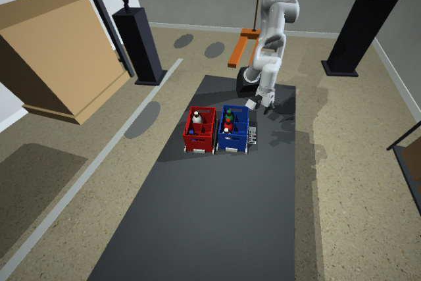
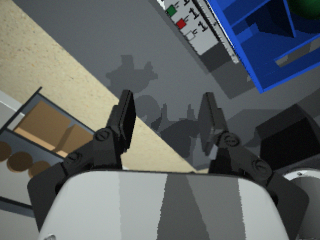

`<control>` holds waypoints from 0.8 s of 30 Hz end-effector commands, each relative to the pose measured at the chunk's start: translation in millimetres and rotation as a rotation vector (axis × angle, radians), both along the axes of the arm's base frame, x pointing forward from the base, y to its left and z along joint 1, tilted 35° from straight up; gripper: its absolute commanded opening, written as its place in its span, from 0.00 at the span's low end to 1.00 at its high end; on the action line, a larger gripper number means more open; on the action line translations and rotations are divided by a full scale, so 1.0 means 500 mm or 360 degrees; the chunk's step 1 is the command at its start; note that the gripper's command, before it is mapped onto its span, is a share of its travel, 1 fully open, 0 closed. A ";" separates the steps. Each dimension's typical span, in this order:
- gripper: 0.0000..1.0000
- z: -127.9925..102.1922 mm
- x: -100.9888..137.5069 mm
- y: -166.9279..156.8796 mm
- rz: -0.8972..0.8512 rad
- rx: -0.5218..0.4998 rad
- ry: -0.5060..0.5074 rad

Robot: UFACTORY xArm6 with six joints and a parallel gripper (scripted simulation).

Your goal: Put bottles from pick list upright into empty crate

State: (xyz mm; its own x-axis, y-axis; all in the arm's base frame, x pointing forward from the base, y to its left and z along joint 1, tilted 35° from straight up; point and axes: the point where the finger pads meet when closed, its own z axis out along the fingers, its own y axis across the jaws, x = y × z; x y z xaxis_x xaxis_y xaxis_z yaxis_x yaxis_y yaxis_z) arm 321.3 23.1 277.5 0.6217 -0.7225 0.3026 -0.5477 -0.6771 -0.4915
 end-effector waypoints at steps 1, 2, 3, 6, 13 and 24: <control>0.65 0.014 -0.020 0.041 -0.0010 -0.0011 -0.0004; 0.65 0.016 -0.025 0.050 -0.0010 -0.0011 -0.0004; 0.65 0.019 -0.029 0.059 -0.0010 -0.0011 -0.0004; 0.65 0.025 -0.041 0.086 -0.0010 -0.0011 -0.0004; 0.65 0.036 -0.062 0.130 -0.0010 -0.0010 -0.0004; 0.65 0.059 -0.108 0.227 -0.0010 -0.0009 -0.0003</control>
